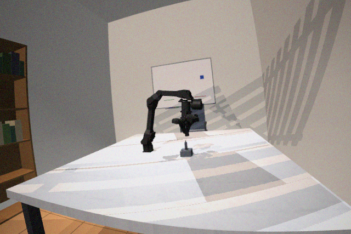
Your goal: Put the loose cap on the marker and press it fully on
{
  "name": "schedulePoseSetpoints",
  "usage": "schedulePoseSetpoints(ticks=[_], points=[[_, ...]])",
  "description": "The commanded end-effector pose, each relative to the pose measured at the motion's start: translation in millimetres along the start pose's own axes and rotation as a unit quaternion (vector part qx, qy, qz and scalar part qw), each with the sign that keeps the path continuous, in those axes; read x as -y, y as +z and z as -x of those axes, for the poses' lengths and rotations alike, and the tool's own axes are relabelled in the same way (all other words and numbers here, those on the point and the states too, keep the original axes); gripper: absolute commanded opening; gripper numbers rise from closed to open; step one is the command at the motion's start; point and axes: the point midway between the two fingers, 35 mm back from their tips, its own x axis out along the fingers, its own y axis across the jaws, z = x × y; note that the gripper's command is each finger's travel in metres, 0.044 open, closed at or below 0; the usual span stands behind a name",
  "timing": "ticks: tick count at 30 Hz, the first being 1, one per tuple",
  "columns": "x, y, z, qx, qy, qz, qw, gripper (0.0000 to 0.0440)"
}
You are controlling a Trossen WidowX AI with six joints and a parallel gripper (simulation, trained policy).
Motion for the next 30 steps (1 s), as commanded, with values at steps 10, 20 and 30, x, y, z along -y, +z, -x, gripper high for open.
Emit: schedulePoseSetpoints(ticks=[10, 20, 30], points=[[29, 14, -3, -0.013, 0.006, -0.031, 0.999, 0.0000], [29, 16, -24, -0.029, 0.004, -0.033, 0.999, 0.0000], [29, 16, -48, -0.043, 0.003, -0.023, 0.999, 0.0000]])
